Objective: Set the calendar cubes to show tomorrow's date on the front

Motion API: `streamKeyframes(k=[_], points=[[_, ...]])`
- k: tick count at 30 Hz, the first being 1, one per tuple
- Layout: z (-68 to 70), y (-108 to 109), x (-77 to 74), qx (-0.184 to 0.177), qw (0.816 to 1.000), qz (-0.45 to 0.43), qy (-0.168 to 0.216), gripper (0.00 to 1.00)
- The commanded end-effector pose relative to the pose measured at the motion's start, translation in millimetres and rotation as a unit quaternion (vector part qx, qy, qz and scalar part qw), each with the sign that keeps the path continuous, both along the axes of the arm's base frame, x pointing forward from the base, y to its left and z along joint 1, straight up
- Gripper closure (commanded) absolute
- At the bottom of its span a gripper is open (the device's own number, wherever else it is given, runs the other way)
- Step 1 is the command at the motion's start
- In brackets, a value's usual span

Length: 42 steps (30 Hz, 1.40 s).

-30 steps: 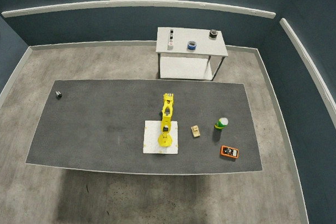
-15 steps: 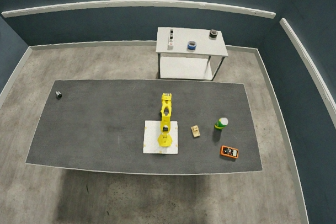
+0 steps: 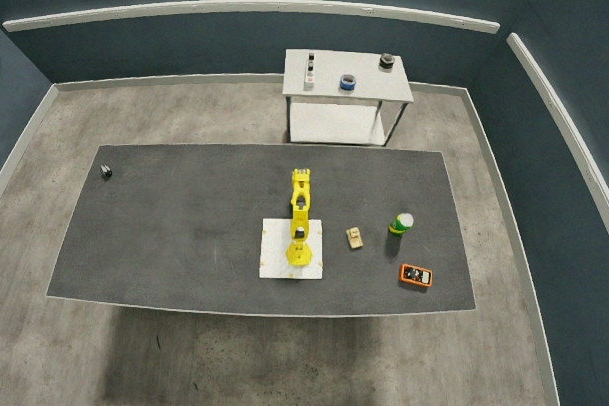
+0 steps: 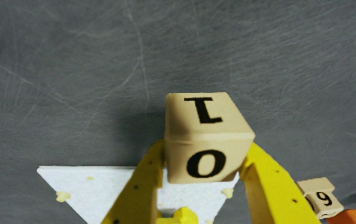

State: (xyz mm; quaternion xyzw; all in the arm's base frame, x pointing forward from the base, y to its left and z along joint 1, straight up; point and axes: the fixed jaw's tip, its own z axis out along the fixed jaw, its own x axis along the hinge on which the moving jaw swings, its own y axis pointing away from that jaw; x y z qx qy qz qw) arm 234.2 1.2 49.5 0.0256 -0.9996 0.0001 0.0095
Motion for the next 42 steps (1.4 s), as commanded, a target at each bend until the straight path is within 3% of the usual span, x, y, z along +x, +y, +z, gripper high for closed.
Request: streamKeyframes(k=[1, 42], points=[[-0.1, 1.6, 1.9, 0.0, 1.0, -0.003, -0.003, 1.0], [-6.1, 4.5, 4.0, 0.0, 1.0, -0.007, -0.01, 1.0]])
